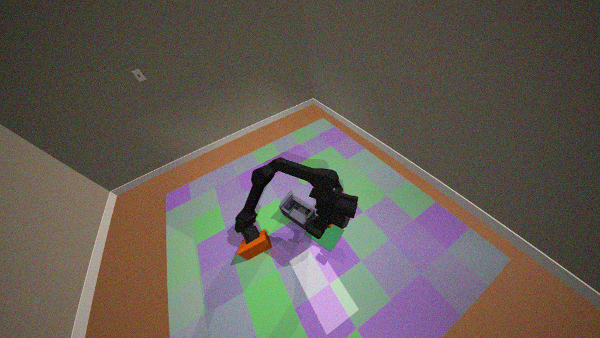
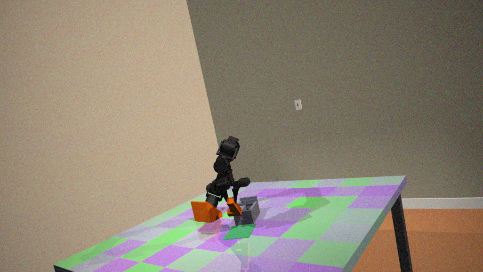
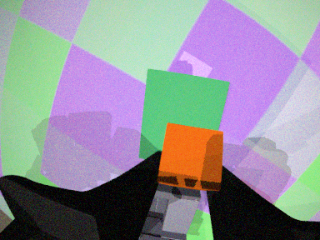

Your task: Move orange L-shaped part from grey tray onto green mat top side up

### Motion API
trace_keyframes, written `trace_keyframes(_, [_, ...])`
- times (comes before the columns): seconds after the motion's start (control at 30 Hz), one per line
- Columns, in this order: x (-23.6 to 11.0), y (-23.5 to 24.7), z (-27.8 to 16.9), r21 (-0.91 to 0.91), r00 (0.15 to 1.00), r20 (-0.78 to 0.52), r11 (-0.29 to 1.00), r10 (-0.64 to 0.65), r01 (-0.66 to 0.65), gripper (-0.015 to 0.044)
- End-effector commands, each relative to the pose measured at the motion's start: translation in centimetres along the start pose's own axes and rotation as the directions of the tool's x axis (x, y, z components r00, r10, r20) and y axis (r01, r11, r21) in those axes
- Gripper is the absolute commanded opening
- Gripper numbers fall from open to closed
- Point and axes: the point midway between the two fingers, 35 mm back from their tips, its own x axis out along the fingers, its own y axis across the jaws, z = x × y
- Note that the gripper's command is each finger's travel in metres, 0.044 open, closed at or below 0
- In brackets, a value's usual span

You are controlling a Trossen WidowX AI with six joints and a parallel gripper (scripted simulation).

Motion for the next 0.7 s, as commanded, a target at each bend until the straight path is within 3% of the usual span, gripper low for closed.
trace_keyframes(0.0, [0.7,-0.1,0.0,0.009,1.000,-0.007,1.000,0.002,-0.002,0.0000])
trace_keyframes(0.67, [3.9,0.0,-0.1,0.008,1.000,-0.009,1.000,0.002,-0.002,0.0000])
